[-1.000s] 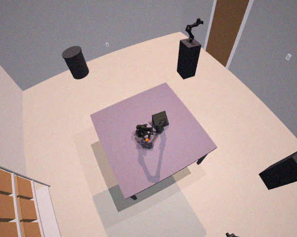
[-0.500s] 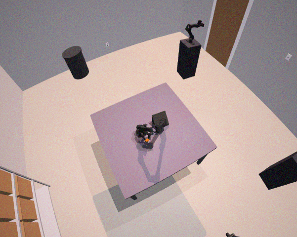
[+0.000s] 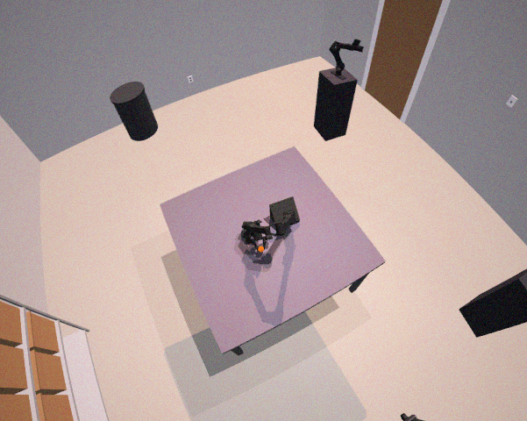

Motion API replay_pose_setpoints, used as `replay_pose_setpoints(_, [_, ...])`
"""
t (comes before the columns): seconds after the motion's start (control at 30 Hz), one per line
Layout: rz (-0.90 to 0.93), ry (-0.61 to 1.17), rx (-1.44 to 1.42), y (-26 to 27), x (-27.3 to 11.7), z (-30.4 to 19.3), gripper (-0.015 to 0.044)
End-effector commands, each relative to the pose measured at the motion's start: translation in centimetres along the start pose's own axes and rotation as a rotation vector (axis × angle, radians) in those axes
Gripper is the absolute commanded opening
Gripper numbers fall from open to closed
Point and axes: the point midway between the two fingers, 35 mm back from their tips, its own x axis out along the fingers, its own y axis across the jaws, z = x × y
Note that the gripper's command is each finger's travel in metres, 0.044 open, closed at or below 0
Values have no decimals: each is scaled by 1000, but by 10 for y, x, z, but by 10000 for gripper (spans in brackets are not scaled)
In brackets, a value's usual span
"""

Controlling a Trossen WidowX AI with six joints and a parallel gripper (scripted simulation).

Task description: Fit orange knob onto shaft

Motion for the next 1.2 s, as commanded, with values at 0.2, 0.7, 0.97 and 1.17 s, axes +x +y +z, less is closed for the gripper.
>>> replay_pose_setpoints(0.2, [-9,-5,-2,-1,-3,2,179])
replay_pose_setpoints(0.7, [-9,-6,-2,-1,-6,5,179])
replay_pose_setpoints(0.97, [-6,-3,0,-1,-5,4,260])
replay_pose_setpoints(1.17, [-6,-3,0,-1,-5,4,260])
